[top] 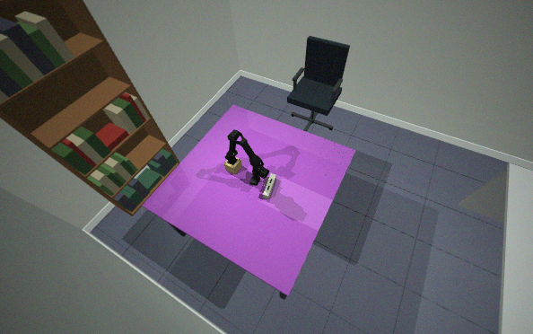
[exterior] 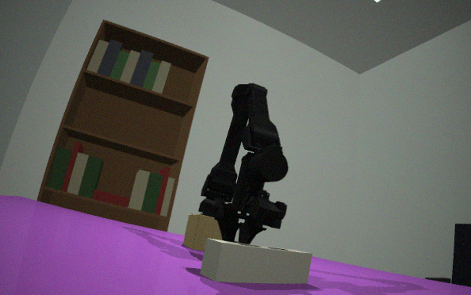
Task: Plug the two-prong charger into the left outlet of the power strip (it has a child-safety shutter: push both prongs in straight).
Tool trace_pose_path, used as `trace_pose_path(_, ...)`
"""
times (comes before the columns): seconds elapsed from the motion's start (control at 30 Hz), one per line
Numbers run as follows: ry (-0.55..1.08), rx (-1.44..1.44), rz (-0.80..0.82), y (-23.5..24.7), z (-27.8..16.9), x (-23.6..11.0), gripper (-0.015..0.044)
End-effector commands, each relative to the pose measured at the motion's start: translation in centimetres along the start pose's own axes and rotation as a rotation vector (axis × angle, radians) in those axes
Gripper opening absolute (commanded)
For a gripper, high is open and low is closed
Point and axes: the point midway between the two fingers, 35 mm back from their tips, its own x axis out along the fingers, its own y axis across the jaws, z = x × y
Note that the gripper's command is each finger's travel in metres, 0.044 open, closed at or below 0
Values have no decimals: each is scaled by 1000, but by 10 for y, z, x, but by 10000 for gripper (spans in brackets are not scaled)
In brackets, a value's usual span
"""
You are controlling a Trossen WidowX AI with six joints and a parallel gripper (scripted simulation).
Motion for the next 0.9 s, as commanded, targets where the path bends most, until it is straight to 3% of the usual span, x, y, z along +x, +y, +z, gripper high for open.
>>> trace_pose_path(0.0,-5,13,2,-1,6,-1,0)
trace_pose_path(0.87,-6,61,5,-5,35,-2,0)
